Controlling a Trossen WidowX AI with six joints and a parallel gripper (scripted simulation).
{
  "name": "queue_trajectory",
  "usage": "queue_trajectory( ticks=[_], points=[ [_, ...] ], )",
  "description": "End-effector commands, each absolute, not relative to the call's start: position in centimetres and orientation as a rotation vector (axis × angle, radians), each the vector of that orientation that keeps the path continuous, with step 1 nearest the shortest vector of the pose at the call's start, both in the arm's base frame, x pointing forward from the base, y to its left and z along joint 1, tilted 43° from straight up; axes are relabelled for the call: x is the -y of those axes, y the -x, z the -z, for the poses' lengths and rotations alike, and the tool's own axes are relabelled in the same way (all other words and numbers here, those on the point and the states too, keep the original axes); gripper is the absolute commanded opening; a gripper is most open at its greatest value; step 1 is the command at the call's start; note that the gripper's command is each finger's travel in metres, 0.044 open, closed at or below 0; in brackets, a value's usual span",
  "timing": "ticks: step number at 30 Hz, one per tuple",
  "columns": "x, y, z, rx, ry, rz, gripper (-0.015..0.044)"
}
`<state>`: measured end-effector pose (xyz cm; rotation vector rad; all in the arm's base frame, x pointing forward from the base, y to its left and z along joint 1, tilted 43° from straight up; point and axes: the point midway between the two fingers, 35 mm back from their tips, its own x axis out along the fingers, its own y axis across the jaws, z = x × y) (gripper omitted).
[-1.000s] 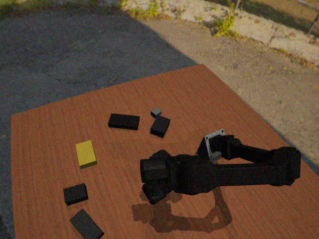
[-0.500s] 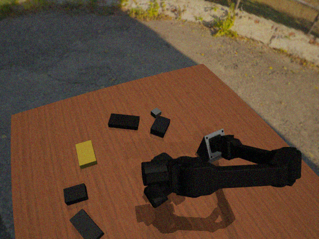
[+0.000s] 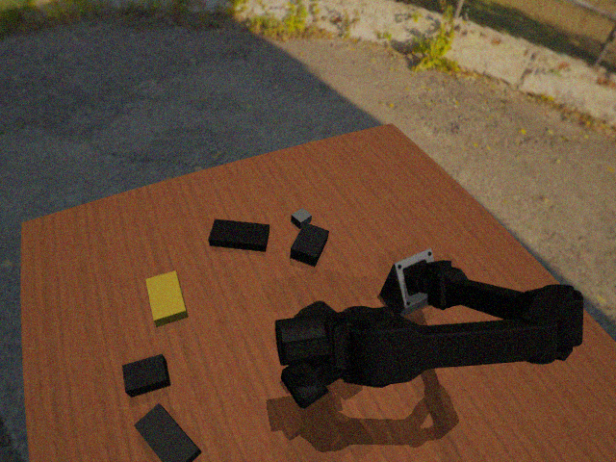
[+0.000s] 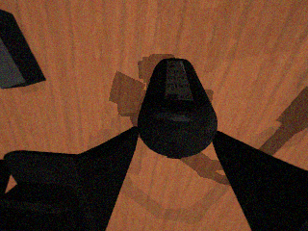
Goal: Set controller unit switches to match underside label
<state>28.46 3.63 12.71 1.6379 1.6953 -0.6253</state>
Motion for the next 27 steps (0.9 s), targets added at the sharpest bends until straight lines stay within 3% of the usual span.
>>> queue_trajectory(
  ticks=[1,27],
  points=[
    [-4.4,-28.3,-12.7,-1.72,-1.642,0.616,0.0338],
    [-6.3,-28.1,-13.4,-1.732,-1.652,0.604,0.0338]
  ],
)
